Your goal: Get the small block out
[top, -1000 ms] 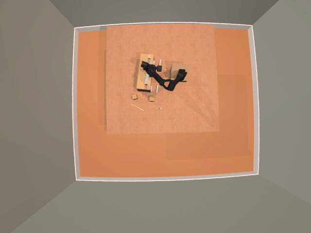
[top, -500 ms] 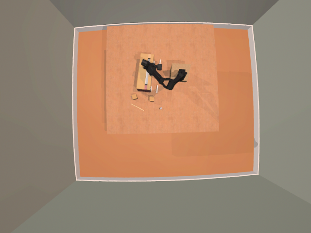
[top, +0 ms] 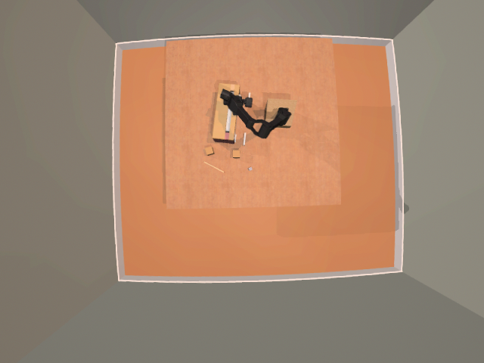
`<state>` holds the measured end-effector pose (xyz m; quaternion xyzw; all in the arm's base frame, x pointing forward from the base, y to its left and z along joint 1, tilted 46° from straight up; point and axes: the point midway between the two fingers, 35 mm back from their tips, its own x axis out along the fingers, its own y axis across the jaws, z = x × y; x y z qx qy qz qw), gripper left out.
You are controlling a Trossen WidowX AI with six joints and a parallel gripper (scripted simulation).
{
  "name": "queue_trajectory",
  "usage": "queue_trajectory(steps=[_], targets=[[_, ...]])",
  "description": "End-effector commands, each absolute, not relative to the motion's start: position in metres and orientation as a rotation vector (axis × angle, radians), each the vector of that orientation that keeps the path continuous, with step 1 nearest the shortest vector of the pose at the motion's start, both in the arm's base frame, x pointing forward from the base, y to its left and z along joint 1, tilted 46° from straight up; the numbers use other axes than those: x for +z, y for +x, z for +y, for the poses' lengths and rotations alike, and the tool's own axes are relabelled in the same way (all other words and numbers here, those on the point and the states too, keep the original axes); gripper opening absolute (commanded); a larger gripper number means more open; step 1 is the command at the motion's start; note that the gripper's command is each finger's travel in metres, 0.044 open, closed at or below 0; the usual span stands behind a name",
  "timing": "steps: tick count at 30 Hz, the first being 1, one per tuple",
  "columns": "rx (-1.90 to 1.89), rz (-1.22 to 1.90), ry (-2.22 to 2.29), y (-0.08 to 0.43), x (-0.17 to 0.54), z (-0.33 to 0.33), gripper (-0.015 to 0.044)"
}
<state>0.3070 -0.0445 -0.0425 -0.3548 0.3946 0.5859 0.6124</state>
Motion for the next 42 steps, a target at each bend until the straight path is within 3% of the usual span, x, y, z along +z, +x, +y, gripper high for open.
queue_trajectory(steps=[1, 29, 42], targets=[[1.351, 0.911, -0.822, 0.307, -0.046, -0.049, 0.0400], [1.350, 0.913, -0.824, 0.305, -0.069, -0.072, 0.0400], [1.354, 0.914, -0.820, 0.303, -0.021, -0.113, 0.0400]])
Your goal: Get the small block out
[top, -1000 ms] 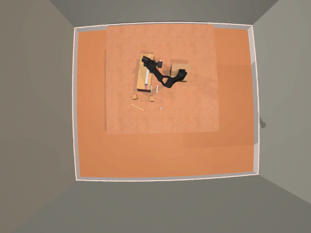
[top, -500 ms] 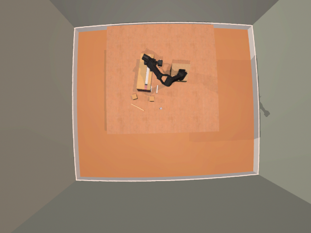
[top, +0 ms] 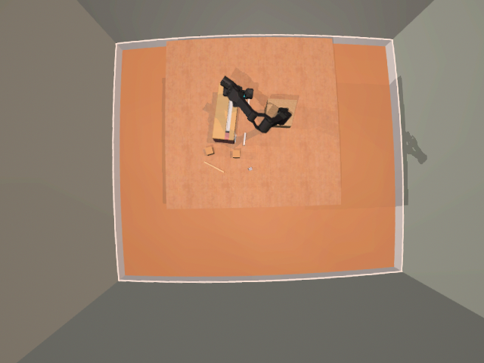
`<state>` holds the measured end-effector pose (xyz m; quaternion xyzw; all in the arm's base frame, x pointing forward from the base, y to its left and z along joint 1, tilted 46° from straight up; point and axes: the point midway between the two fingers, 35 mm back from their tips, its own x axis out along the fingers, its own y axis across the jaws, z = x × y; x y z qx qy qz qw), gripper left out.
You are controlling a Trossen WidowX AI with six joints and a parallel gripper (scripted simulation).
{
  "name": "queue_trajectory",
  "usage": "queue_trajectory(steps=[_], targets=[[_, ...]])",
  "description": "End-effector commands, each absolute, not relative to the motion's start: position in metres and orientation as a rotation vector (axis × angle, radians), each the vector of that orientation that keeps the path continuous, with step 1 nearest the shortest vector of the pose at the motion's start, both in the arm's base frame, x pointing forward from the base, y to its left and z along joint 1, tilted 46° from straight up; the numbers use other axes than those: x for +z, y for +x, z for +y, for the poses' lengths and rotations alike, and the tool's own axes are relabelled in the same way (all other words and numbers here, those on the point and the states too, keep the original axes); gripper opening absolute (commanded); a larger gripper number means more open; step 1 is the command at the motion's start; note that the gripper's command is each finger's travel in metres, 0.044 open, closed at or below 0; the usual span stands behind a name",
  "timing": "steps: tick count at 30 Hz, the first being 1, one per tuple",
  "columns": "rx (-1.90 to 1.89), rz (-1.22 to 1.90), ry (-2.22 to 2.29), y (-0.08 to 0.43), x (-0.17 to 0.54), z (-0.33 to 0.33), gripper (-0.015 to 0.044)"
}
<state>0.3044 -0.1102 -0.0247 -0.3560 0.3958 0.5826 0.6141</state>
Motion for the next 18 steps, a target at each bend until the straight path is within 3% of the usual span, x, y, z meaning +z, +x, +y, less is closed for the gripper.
queue_trajectory(steps=[1, 6, 18], targets=[[1.343, 0.912, -0.821, 0.304, -0.025, -0.110, 0.0400], [1.121, 1.078, -0.622, 0.303, -0.016, -0.122, 0.0285], [0.351, 1.418, 0.456, 0.291, -0.030, -0.134, 0.0285]])
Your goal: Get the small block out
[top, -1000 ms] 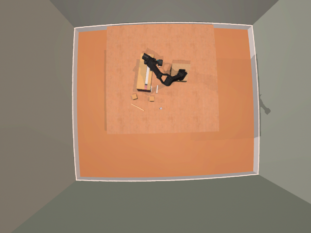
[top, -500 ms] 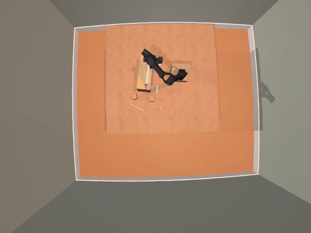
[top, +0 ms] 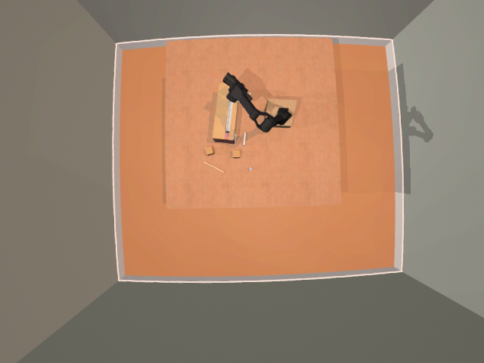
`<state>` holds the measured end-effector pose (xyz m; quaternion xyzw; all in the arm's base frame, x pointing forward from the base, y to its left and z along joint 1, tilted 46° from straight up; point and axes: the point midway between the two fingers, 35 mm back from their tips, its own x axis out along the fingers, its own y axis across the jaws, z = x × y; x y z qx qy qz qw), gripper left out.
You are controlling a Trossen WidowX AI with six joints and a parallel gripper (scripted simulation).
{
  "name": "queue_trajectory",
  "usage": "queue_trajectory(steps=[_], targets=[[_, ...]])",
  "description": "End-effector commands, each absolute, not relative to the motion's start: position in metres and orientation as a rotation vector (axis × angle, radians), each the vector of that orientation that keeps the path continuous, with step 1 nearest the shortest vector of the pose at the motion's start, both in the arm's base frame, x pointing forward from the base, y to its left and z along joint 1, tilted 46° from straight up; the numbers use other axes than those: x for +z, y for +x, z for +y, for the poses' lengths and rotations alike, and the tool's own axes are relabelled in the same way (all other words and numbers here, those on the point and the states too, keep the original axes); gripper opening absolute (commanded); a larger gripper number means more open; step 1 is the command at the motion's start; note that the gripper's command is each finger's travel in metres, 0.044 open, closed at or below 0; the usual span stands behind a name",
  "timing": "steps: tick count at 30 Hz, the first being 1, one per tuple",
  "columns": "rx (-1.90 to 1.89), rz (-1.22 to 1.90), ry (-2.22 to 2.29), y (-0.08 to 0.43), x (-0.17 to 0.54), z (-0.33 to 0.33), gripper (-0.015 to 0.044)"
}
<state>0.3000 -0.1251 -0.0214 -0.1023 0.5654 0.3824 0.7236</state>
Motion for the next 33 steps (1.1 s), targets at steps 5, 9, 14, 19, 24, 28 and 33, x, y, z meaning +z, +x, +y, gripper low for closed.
queue_trajectory(steps=[5, 9, 14, 19, 24, 28, 33], targets=[[0.104, 1.453, 0.807, 0.286, -0.035, -0.139, 0.0285], [-0.043, 1.464, 1.004, 0.284, -0.037, -0.141, 0.0285], [-0.229, 1.462, 1.258, 0.281, -0.040, -0.144, 0.0285], [-0.419, 1.448, 1.503, 0.278, -0.042, -0.146, 0.0285], [-0.612, 1.416, 1.752, 0.275, -0.044, -0.149, 0.0285], [-0.770, 1.380, 1.944, 0.273, -0.046, -0.151, 0.0285], [-0.975, 1.320, 2.180, 0.271, -0.048, -0.153, 0.0285]])
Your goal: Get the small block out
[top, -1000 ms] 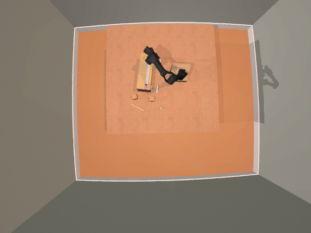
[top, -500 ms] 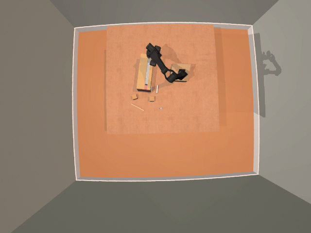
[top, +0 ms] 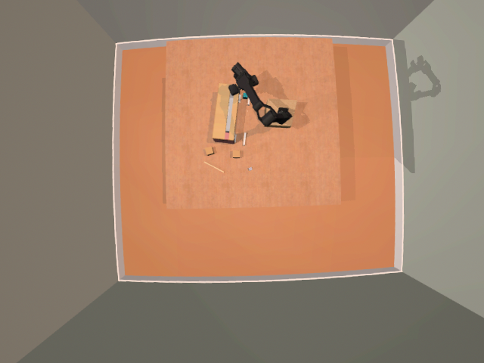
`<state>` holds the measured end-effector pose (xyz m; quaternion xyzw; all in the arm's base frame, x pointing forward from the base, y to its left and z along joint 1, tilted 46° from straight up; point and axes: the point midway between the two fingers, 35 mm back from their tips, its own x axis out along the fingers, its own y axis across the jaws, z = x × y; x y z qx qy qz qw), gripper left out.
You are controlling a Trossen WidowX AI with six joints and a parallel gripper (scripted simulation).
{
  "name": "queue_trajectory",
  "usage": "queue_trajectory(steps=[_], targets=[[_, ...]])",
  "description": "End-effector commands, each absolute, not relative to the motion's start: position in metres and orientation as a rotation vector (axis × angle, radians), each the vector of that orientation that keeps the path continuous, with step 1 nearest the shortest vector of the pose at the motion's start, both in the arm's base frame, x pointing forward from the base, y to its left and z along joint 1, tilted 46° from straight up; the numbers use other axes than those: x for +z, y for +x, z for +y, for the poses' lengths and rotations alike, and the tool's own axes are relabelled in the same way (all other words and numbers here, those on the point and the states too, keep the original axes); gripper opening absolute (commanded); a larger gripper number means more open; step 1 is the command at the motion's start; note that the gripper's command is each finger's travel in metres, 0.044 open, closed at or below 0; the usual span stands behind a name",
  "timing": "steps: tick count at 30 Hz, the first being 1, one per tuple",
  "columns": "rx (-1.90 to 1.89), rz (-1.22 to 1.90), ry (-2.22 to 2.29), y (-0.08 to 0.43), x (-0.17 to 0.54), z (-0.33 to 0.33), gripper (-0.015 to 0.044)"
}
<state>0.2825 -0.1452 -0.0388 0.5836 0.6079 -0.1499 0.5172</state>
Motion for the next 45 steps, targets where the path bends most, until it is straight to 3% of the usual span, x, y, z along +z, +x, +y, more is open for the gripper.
queue_trajectory(steps=[1, 24, 45], targets=[[-1.015, 1.303, 2.233, 0.270, -0.048, -0.154, 0.0285], [-2.057, 0.728, 3.148, 0.259, -0.055, -0.163, 0.0285], [-2.064, 0.723, 3.152, 0.259, -0.057, -0.162, 0.0285]])
